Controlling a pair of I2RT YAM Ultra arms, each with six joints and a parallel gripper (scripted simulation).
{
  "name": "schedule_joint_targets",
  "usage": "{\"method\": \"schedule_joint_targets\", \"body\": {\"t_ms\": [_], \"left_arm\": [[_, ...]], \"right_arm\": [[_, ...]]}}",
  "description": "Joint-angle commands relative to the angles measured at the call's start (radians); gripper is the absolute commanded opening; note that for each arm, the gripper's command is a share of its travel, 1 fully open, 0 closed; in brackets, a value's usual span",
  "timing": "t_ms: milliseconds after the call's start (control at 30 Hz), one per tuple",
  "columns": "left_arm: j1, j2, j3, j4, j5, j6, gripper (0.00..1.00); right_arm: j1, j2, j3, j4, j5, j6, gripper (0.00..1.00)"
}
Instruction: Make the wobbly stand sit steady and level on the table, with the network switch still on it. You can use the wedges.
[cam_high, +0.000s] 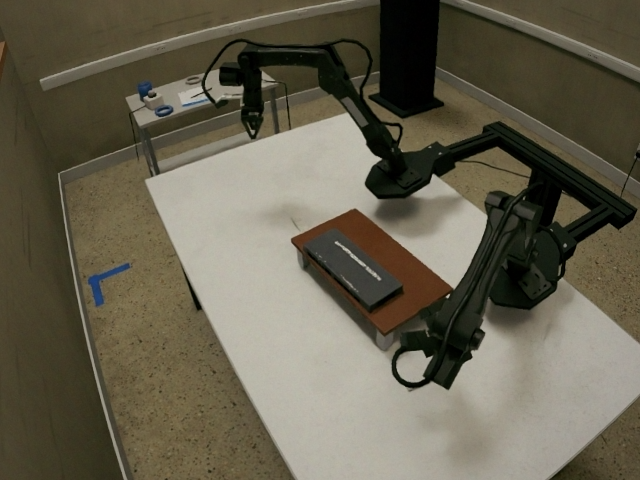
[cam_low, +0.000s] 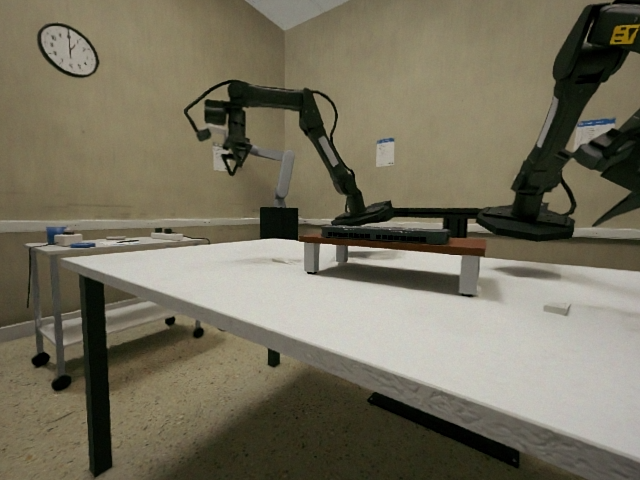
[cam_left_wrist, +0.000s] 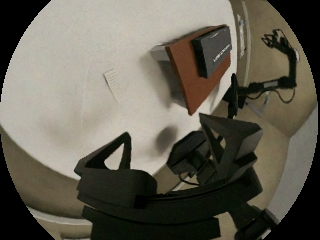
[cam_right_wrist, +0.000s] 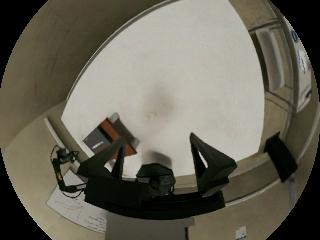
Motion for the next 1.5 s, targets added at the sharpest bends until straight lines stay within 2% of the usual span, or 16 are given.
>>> {"method": "schedule_joint_targets", "body": {"t_ms": [0,567,600,1133,1167,1300,1467], "left_arm": [[-0.001,-0.015,0.010,0.000,0.011,0.005,1.00],[-0.001,-0.015,0.009,0.000,0.011,0.005,1.00],[-0.001,-0.015,0.009,0.000,0.011,0.005,1.00],[0.000,-0.010,0.006,-0.001,0.010,0.004,1.00],[-0.019,-0.042,-0.015,0.032,-0.005,-0.010,1.00],[-0.034,-0.066,-0.028,0.118,-0.028,-0.048,1.00],[-0.078,-0.145,-0.068,0.283,-0.068,-0.123,1.00]], "right_arm": [[-0.002,-0.022,0.016,0.004,-0.005,-0.001,1.00],[-0.002,-0.023,0.015,0.004,-0.005,-0.001,1.00],[-0.002,-0.023,0.015,0.004,-0.005,-0.001,0.43],[-0.001,-0.012,0.008,0.002,-0.003,-0.001,0.43],[0.019,0.027,-0.049,0.024,0.013,0.023,0.43],[0.028,-0.031,-0.069,0.080,0.026,0.116,0.43],[0.062,-0.036,-0.163,0.188,0.058,0.298,0.43]]}}
